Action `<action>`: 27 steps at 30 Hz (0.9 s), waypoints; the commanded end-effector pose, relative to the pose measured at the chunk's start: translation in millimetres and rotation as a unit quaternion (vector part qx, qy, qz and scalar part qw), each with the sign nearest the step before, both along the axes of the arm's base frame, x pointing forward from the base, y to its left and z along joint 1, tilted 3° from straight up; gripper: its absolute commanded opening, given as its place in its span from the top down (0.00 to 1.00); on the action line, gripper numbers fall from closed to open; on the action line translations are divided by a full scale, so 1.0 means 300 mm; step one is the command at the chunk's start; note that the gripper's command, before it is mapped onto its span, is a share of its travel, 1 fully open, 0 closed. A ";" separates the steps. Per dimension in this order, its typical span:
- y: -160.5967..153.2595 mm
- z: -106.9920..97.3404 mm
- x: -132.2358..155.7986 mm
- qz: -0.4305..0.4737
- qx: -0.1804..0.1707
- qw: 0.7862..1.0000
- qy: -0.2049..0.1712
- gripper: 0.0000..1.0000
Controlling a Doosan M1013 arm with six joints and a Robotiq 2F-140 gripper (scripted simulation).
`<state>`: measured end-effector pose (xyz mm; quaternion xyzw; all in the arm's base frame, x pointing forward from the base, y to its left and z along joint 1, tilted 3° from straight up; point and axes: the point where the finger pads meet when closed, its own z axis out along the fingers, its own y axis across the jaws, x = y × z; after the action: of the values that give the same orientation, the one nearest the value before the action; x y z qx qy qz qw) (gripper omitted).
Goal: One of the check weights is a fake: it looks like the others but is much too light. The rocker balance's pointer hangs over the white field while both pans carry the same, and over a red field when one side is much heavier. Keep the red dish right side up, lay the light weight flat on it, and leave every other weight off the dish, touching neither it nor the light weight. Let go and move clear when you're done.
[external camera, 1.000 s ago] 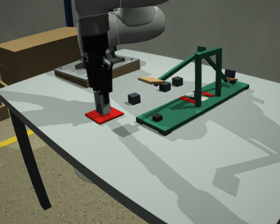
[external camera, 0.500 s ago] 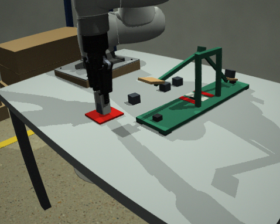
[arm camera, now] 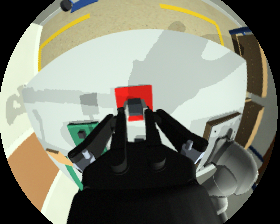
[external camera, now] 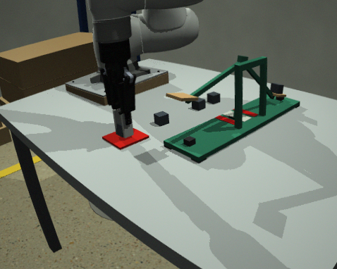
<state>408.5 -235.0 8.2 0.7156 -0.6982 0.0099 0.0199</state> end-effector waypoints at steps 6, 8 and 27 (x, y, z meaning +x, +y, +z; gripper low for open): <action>0.000 0.000 0.000 0.000 0.000 1.000 0.000 0.76; 0.000 0.000 0.000 0.000 0.000 1.000 0.000 0.74; 0.000 0.000 0.000 0.000 0.000 1.000 0.000 0.65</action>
<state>408.5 -235.0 8.2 0.7156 -0.6982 0.0099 0.0199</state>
